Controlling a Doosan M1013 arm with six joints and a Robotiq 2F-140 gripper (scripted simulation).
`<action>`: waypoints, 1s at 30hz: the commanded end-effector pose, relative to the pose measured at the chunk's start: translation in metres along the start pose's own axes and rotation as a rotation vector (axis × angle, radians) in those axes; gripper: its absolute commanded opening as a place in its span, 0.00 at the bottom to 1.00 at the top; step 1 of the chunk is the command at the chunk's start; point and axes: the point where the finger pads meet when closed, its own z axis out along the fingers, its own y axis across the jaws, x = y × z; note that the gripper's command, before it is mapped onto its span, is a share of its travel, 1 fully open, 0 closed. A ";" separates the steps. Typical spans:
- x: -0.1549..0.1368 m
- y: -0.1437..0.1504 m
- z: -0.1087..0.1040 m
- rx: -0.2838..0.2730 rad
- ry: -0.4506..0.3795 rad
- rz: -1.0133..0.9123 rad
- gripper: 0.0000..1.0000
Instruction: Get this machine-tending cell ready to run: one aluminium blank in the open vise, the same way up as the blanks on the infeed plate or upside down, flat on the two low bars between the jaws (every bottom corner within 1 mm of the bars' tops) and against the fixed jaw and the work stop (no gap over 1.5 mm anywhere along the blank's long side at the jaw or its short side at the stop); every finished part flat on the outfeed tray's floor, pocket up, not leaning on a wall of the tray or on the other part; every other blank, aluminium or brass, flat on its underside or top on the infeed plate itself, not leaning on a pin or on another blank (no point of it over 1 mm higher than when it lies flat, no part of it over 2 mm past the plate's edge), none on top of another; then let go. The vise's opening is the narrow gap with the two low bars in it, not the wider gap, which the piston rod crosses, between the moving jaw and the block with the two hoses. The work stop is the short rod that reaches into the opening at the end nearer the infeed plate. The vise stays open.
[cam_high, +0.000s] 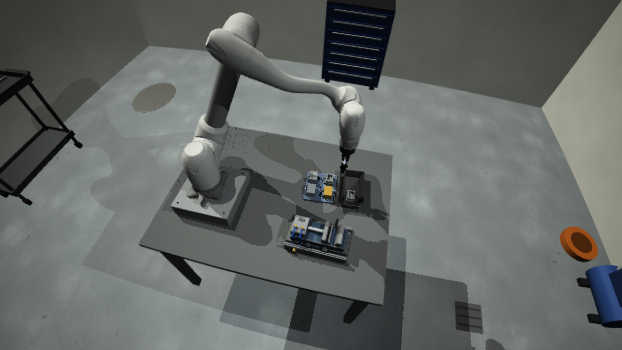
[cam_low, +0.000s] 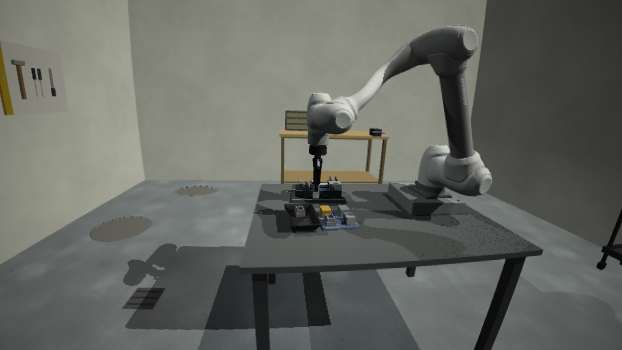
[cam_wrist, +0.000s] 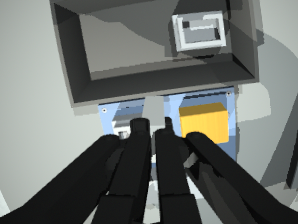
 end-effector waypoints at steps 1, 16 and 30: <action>-0.001 -0.001 0.003 0.001 -0.002 -0.004 0.00; -0.001 -0.001 -0.001 0.001 -0.002 -0.004 0.00; -0.001 -0.001 -0.025 0.001 -0.002 -0.004 0.00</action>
